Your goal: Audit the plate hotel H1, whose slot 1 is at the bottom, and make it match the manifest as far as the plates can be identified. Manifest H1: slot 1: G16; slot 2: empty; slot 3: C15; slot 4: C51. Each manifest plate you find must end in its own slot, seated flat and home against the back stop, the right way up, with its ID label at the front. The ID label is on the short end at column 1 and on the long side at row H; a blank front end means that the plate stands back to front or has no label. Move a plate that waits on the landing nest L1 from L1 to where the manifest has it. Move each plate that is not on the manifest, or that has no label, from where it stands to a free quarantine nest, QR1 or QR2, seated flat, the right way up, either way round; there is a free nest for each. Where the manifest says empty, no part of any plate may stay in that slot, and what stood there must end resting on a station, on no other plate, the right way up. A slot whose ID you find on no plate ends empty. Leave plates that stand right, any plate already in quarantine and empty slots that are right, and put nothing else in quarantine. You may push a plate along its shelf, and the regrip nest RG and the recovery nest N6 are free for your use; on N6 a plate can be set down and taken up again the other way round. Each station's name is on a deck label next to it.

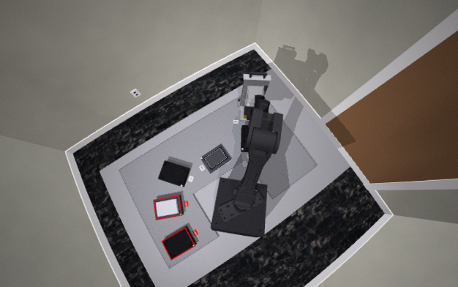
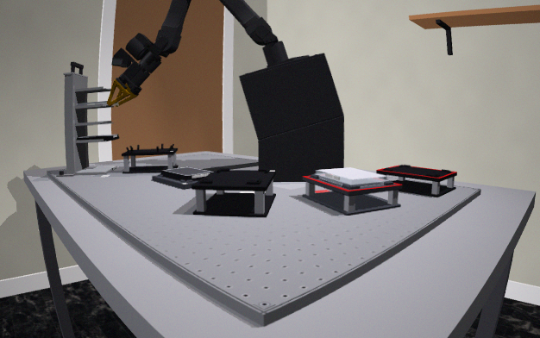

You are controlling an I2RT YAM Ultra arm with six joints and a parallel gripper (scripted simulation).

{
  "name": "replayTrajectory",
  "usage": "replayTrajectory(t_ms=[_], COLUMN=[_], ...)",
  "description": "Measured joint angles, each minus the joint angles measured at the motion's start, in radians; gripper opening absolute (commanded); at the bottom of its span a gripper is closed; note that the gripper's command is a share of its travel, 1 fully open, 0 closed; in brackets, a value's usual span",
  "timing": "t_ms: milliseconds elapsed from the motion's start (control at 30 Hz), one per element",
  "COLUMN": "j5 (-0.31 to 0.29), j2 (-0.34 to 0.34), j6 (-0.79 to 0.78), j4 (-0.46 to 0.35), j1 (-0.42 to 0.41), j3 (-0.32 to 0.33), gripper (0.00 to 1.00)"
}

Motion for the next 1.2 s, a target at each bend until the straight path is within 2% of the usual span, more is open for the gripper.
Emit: replayTrajectory(t_ms=[767, 1200], j5=[0.0, -0.006], j2=[-0.001, -0.032], j6=[0.0, -0.004], j4=[0.003, 0.044], j1=[0.0, -0.01], j3=[-0.003, -0.077], gripper=[0.86, 0.86])
